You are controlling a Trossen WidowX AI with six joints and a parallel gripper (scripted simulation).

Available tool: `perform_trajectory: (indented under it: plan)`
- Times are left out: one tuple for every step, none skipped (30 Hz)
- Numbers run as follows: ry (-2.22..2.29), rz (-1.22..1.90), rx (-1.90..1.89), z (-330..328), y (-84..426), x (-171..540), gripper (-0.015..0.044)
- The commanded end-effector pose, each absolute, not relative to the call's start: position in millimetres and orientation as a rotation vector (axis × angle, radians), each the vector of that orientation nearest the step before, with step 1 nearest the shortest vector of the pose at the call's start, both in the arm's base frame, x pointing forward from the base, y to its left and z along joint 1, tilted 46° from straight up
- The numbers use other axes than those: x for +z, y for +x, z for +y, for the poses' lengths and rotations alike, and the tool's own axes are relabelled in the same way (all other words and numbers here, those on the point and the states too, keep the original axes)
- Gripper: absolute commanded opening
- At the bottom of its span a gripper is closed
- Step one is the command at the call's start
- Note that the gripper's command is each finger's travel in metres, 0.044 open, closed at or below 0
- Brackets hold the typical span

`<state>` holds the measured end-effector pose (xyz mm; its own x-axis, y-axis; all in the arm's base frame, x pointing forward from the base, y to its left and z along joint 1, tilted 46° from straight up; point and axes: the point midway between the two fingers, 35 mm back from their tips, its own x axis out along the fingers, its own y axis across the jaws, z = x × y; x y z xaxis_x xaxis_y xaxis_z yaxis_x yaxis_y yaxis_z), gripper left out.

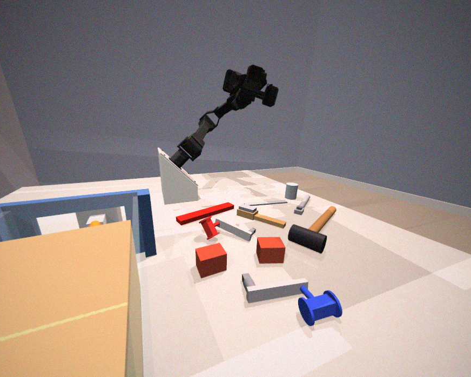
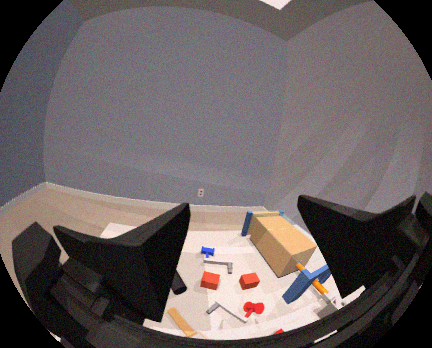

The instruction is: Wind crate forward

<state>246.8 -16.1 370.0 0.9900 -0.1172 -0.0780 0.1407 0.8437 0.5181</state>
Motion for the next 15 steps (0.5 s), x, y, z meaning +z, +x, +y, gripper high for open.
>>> perform_trajectory:
  plan:
    - [0.543, 0.054, -0.132, -15, 249, 369, 0.0426]
    - [0.522, 0.084, -0.12, -12, 255, 364, 0.044]
    - [0.489, 0.134, -0.097, -7, 264, 357, 0.044]
    - [0.448, 0.194, -0.069, 0, 275, 348, 0.044]
    - [0.41, 0.252, -0.038, 7, 285, 338, 0.044]
    - [0.372, 0.309, -0.005, 13, 295, 328, 0.044]
    - [0.336, 0.364, 0.03, 20, 304, 317, 0.044]
    - [0.301, 0.418, 0.067, 27, 312, 307, 0.044]
    - [0.268, 0.471, 0.105, 34, 320, 295, 0.044]
    - [0.237, 0.522, 0.145, 41, 327, 284, 0.044]
    - [0.207, 0.572, 0.187, 48, 334, 272, 0.044]
    - [0.179, 0.62, 0.231, 55, 340, 260, 0.044]
    - [0.153, 0.667, 0.275, 62, 345, 248, 0.044]
    - [0.129, 0.712, 0.322, 69, 349, 236, 0.044]
    - [0.107, 0.755, 0.369, 76, 353, 224, 0.044]
